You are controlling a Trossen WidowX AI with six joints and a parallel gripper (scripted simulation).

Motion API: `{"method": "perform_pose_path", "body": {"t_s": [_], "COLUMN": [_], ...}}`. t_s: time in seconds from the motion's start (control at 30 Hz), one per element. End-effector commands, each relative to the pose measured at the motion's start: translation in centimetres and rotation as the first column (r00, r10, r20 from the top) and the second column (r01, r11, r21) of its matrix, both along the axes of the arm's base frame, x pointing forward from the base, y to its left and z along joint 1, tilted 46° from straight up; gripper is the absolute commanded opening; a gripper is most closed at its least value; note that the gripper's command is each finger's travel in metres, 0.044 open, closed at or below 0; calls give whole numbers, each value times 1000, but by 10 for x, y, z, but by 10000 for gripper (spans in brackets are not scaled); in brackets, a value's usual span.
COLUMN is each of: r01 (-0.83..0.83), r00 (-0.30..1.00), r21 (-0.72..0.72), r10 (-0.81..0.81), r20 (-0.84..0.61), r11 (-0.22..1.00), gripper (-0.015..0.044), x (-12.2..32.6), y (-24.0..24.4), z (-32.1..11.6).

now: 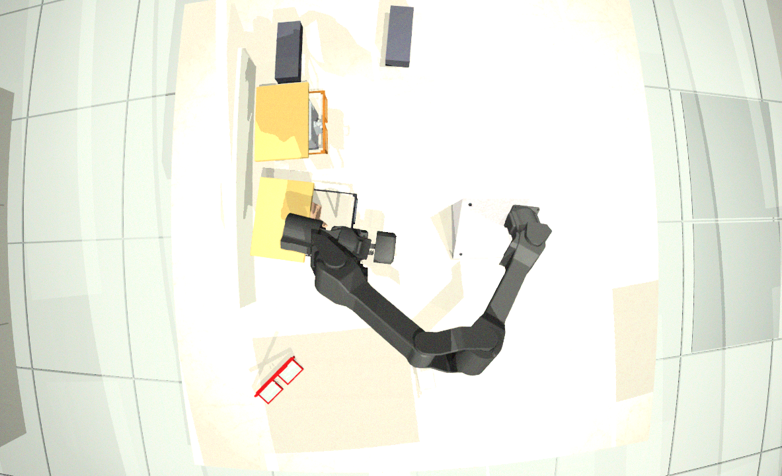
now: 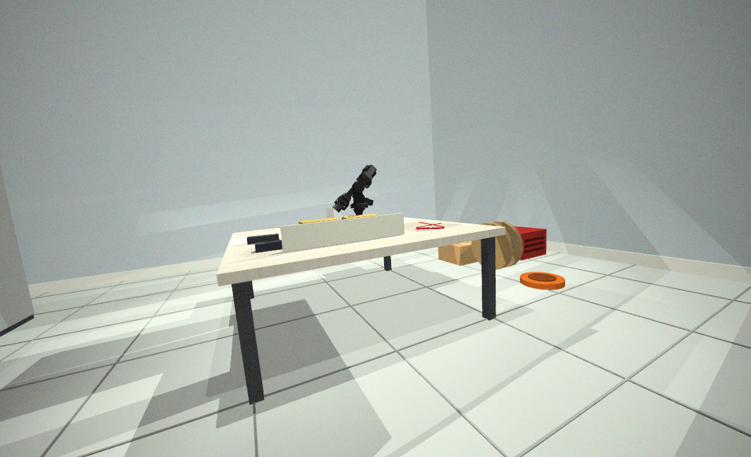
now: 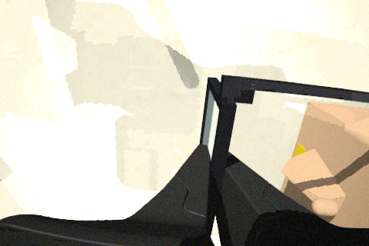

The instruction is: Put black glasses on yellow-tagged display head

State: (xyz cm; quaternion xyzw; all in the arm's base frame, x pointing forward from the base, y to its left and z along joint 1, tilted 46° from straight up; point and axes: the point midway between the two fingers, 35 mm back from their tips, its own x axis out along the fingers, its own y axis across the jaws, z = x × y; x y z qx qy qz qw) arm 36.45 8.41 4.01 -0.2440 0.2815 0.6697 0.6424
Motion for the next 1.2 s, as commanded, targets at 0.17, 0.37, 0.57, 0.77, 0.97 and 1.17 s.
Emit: {"method": "perform_pose_path", "body": {"t_s": [0.17,0.37,0.57,0.77,0.97,1.17], "r01": [2,2,2,2,2,2], "r00": [1000,1000,1000,1000,1000,1000], "r21": [-2,-4,-4,-4,-4,-4], "r10": [-2,-2,-2,-2,-2,-2], "r20": [-1,0,0,0,1,1], "r11": [1000,1000,1000,1000,1000,1000], "gripper": [0,0,0,0,0,0], "x": [13,21,29,37,45,52], "y": [1,1,1,2,3,3], "z": [1,0,0,-1,-2,-3]}}
